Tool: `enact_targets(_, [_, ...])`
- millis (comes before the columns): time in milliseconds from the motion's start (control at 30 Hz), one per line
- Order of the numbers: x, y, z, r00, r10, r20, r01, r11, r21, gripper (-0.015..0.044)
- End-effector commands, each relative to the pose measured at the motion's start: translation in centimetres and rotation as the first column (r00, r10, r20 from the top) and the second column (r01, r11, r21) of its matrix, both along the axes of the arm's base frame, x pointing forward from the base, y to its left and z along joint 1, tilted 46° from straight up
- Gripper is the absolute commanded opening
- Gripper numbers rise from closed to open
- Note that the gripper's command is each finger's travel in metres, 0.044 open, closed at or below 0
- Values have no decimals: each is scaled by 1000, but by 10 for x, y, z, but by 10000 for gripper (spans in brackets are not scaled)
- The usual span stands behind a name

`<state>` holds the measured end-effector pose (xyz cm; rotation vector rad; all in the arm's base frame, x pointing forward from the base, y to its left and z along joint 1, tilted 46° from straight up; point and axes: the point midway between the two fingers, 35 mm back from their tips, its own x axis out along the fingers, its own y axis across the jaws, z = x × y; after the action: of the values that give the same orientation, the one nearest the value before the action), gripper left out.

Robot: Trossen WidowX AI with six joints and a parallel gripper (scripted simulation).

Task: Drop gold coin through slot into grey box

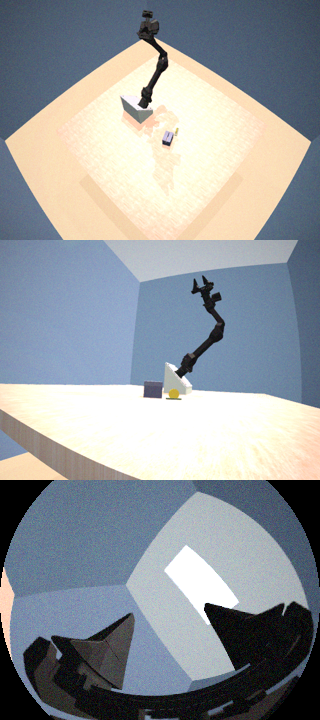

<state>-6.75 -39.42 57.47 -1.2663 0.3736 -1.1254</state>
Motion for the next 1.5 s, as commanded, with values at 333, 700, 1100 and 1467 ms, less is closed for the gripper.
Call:
enact_targets(333, [82,-50,-80,922,185,340,-308,884,353,161])
enact_targets(700, [222,-49,-193,752,126,647,-635,404,659,161])
enact_targets(1100, [362,39,-330,781,-208,589,-623,-316,715,161])
enact_targets(1467, [421,188,-436,940,-319,120,-333,-787,519,161])
